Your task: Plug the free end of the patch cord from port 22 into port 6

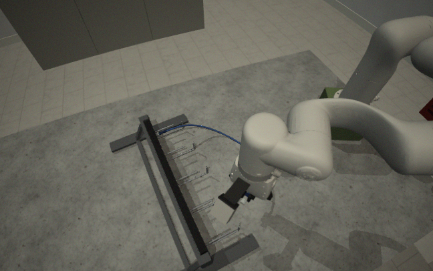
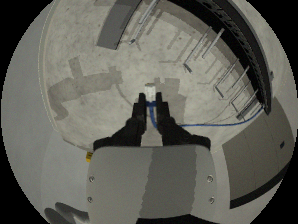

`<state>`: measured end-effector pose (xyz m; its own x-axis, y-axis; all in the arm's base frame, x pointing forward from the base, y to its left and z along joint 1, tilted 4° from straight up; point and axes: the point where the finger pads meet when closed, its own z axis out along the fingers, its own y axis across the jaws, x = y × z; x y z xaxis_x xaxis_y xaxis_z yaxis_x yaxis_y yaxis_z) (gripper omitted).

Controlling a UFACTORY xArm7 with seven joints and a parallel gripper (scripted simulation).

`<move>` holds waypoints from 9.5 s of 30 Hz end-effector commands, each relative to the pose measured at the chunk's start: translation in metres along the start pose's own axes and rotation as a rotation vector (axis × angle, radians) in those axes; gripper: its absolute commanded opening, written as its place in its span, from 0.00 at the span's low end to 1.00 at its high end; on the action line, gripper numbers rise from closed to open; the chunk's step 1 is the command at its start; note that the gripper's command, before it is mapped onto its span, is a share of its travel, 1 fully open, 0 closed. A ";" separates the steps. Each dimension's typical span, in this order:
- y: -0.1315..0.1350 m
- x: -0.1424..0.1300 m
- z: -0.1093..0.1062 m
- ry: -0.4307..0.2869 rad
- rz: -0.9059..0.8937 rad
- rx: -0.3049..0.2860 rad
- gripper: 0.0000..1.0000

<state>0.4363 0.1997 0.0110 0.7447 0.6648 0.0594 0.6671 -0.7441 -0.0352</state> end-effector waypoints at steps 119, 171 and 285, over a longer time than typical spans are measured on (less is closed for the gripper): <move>0.073 0.070 0.011 -0.008 0.496 0.003 0.00; 0.086 0.094 0.011 -0.007 0.496 0.003 0.00; 0.088 0.097 0.011 -0.007 0.496 0.003 0.00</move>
<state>0.5661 0.1995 0.0001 0.9725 0.2317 0.0239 0.2327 -0.9707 -0.0605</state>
